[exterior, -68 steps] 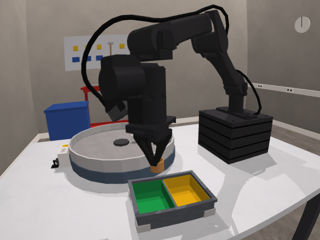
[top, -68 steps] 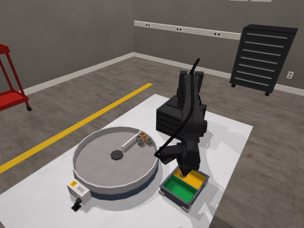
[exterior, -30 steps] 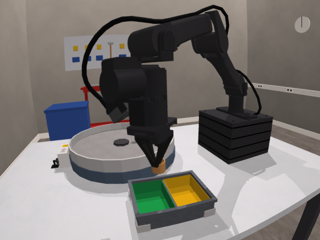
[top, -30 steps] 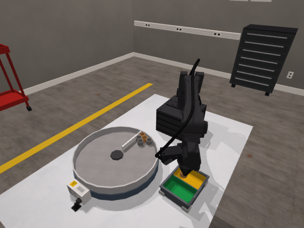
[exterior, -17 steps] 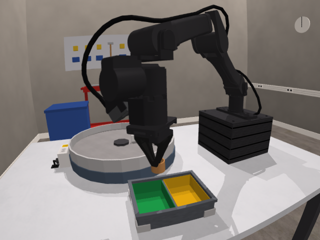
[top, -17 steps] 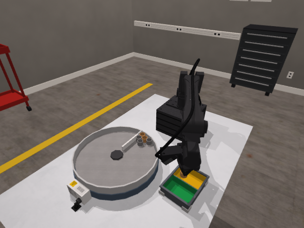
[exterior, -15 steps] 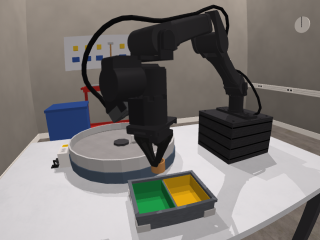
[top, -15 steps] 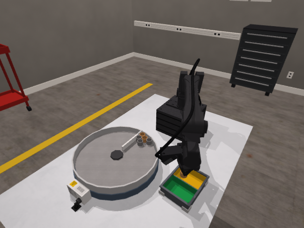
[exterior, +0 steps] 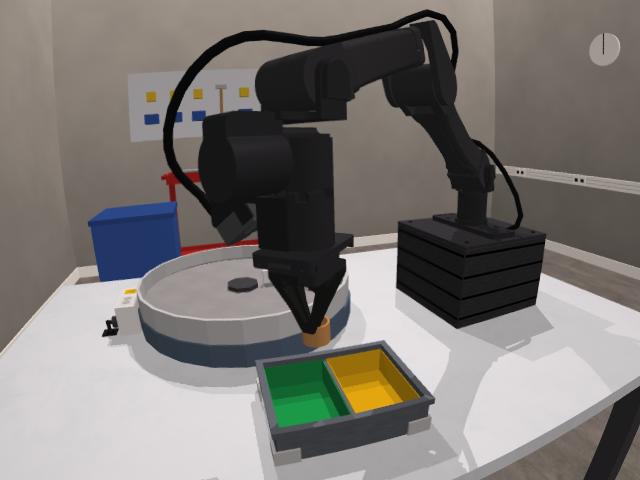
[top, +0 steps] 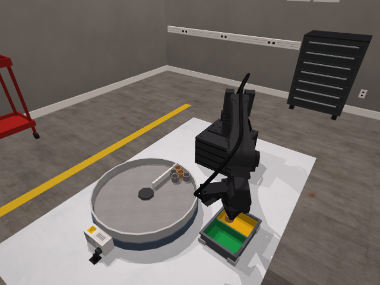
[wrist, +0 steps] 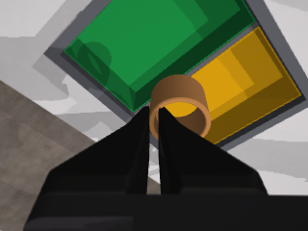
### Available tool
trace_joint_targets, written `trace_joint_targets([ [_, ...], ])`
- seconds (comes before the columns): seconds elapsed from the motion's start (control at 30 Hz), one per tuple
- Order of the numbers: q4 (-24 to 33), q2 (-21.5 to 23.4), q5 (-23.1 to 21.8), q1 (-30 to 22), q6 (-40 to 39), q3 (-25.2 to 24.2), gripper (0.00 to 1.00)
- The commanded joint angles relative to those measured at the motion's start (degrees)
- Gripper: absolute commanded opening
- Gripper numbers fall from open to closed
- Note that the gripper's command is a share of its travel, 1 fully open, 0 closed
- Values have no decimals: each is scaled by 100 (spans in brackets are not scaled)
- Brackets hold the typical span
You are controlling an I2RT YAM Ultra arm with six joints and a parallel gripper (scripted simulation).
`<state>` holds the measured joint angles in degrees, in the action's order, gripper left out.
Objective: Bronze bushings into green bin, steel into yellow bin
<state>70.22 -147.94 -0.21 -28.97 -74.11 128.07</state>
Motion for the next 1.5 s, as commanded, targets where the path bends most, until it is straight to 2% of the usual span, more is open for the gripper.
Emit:
trace_joint_targets([
  [0.0,70,122,73,-20,-40,182,0],
  [0.23,-79,74,73,-20,-40,165,0],
  [0.3,-173,-57,75,-18,-37,-135,0],
  [0.53,-826,-252,74,-3,-25,-607,0],
  [0.6,-826,-252,74,-3,-25,-607,0],
  [0.63,-915,-309,74,-1,-26,-375,0],
  [0.77,-1030,-198,73,3,-23,-536,0],
  [1.47,-954,-202,74,3,-22,-459,0],
])
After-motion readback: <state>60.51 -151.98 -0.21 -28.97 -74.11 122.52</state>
